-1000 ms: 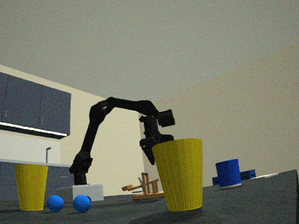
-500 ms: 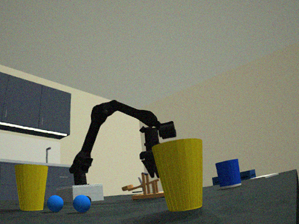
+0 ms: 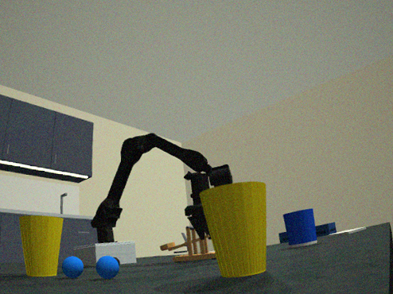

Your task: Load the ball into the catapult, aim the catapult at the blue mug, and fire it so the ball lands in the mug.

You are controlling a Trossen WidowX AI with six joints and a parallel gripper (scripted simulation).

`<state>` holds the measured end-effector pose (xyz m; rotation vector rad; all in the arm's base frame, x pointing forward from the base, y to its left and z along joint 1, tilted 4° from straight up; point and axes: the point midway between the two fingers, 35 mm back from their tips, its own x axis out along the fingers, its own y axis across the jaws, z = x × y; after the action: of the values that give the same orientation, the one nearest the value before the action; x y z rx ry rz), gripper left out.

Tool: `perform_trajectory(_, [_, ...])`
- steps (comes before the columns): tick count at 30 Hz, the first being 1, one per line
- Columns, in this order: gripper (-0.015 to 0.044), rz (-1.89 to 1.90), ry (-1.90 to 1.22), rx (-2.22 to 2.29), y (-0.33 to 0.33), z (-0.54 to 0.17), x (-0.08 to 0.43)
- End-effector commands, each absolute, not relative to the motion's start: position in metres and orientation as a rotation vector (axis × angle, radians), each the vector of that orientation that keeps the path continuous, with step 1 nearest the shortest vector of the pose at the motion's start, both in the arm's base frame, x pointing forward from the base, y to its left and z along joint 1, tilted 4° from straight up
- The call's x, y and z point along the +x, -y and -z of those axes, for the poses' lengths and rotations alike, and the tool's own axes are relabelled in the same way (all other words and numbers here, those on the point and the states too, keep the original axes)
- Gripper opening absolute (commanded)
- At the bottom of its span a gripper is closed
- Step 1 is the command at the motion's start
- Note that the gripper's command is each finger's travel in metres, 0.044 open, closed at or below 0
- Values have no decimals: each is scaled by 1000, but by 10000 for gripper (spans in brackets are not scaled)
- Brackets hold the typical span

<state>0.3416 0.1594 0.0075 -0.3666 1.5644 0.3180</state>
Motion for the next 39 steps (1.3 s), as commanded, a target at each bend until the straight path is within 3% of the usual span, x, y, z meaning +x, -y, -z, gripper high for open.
perform_trajectory(1, [440, -322, -1571, -368, -159, 0, 339])
perform_trajectory(18, [440, -322, -1571, -368, -157, 24, 337])
perform_trajectory(29, [151, -318, -1566, -367, -158, 20, 340])
perform_trajectory(35, [111, -318, -1566, -367, -158, 20, 340])
perform_trajectory(39, [6, -318, -1567, -367, -159, -18, 341])
